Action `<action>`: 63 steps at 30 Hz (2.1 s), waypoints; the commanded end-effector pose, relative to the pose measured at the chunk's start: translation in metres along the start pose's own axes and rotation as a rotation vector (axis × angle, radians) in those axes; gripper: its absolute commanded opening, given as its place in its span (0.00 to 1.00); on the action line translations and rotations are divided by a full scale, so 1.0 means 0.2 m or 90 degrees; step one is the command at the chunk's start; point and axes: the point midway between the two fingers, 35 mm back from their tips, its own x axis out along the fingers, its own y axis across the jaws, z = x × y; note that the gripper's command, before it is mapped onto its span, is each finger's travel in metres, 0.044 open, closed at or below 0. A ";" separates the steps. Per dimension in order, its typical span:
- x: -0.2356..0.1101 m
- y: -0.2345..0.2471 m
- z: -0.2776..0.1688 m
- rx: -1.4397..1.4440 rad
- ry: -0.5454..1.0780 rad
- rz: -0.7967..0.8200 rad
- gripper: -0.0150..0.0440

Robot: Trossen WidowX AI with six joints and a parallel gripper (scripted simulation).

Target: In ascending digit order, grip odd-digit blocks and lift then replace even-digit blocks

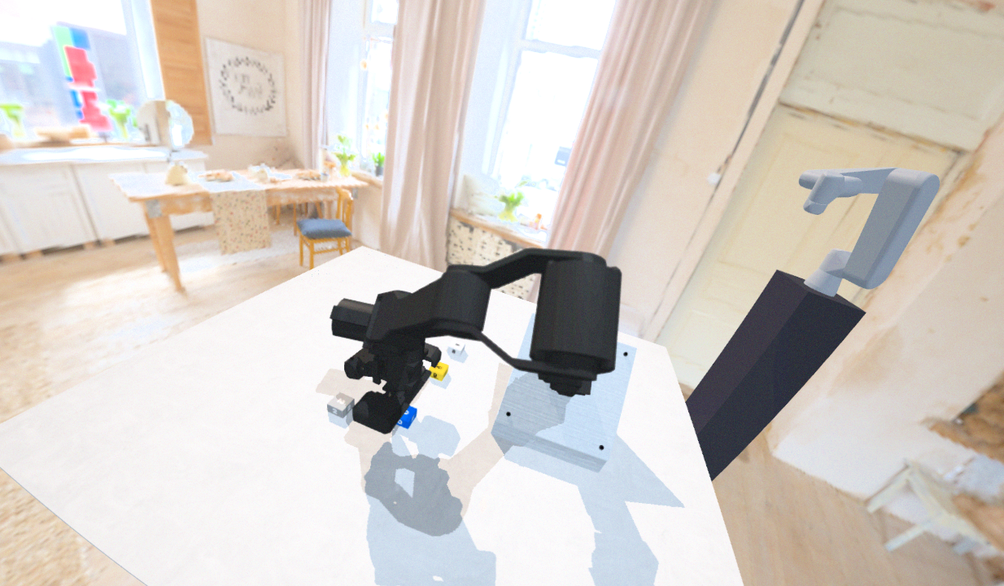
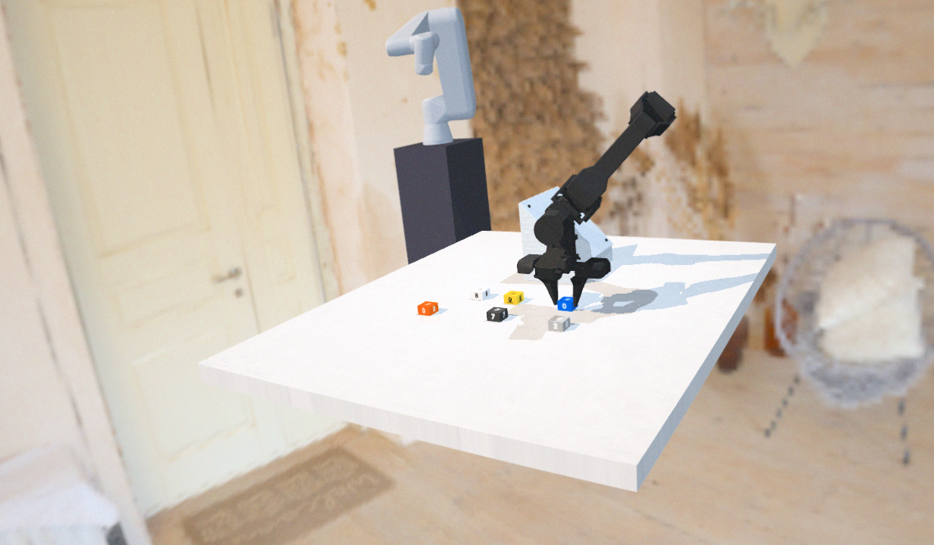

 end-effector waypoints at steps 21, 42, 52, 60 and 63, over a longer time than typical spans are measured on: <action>0.00 -0.01 0.00 0.004 0.000 -0.002 0.46; -0.07 -0.01 0.00 0.004 0.000 -0.003 0.46; -0.06 -0.01 0.00 0.004 0.000 -0.003 0.46; -0.01 -0.01 0.00 0.004 0.000 -0.002 0.46; 0.00 -0.01 0.00 0.004 0.000 -0.002 0.46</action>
